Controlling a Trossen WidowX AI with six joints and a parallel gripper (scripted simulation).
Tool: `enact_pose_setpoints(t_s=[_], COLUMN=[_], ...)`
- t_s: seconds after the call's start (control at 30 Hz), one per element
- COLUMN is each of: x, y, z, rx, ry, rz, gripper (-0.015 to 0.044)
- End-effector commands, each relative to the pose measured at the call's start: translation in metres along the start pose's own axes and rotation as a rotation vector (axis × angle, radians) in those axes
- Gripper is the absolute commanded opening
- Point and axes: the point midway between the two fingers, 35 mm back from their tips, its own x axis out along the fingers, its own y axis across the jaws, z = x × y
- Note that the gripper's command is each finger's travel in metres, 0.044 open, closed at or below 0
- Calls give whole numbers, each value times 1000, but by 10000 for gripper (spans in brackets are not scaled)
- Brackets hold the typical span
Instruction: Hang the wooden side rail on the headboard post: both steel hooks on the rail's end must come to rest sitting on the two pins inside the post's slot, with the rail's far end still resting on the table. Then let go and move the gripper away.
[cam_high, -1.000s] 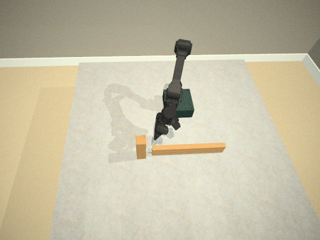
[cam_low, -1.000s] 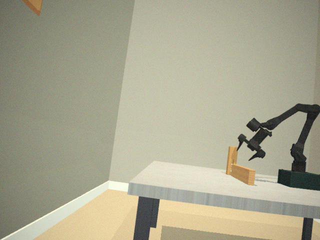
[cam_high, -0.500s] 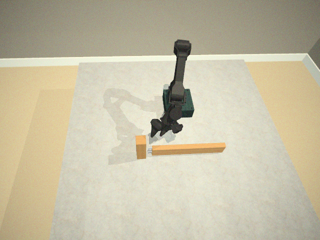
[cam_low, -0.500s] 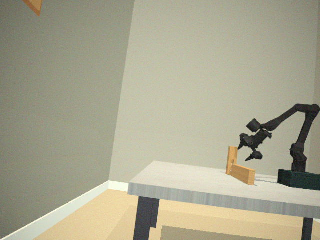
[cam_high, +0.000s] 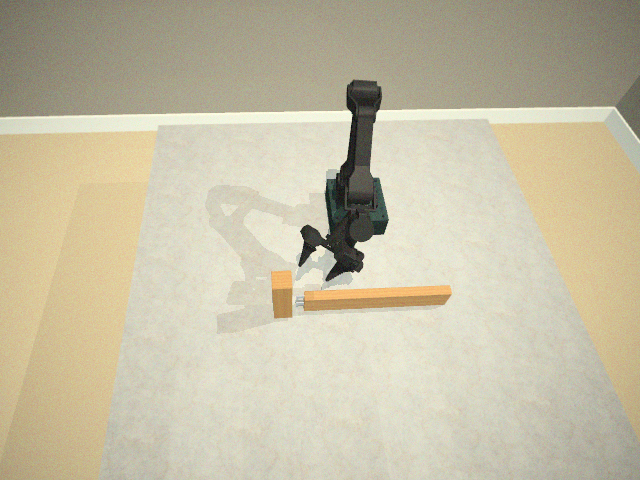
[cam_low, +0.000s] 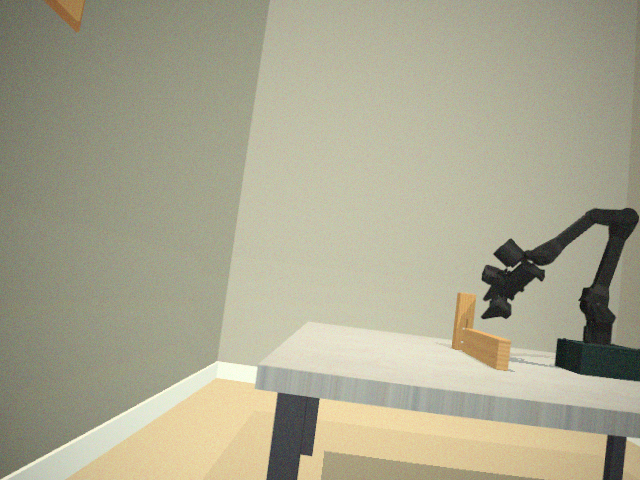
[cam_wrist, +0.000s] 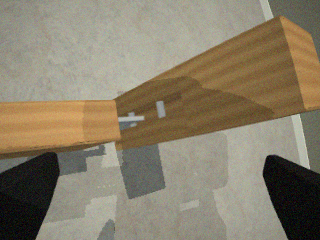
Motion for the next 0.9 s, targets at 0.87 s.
enact_pose_setpoints(t_s=[0.87], x=[-4], y=[6], z=[-5], rx=[990], ry=[-92], rz=[-125], gripper=[440])
